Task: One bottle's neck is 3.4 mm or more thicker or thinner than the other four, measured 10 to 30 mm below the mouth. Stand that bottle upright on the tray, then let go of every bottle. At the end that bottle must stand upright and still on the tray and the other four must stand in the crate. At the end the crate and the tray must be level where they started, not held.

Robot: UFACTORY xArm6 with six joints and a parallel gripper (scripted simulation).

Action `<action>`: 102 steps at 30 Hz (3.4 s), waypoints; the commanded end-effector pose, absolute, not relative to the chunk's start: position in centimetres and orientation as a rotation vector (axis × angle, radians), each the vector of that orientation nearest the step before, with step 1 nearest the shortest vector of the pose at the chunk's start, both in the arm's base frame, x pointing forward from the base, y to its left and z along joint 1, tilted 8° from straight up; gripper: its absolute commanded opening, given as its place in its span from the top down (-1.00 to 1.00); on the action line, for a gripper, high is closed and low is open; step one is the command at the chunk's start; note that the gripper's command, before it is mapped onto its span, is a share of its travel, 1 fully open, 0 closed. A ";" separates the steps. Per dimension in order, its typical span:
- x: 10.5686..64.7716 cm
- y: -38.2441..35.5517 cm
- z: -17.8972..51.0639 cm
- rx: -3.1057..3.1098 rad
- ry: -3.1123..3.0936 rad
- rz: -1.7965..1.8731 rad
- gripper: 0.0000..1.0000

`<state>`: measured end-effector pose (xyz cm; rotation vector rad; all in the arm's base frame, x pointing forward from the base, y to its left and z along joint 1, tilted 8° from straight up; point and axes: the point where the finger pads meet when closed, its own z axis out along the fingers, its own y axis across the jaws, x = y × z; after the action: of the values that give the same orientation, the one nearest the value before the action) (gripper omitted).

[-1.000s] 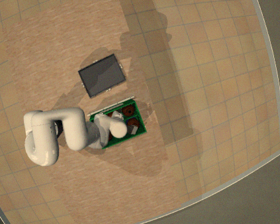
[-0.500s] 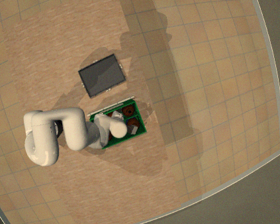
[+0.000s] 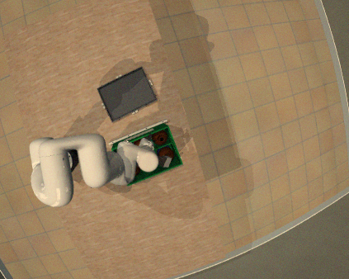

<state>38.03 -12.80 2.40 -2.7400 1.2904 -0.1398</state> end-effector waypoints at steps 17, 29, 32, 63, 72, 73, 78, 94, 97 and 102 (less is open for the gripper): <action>38.2 -12.9 2.5 -2.740 1.290 -0.145 -0.30; 38.1 -12.9 2.7 -2.740 1.290 -0.145 -0.30; 38.1 -12.9 3.0 -2.740 1.290 -0.145 -0.30; 37.1 -13.3 10.4 -2.740 1.290 -0.145 -0.30; 37.0 -13.4 10.9 -2.740 1.290 -0.145 -0.30; 37.0 -13.4 10.9 -2.740 1.290 -0.145 -0.30; 37.0 -13.4 10.9 -2.740 1.290 -0.145 1.00; 37.0 -13.4 10.9 -2.740 1.290 -0.145 1.00; 37.0 -13.4 10.9 -2.740 1.290 -0.145 1.00; 37.0 -13.4 10.9 -2.740 1.290 -0.145 1.00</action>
<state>36.91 -13.30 10.78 -2.7399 1.2904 -0.1396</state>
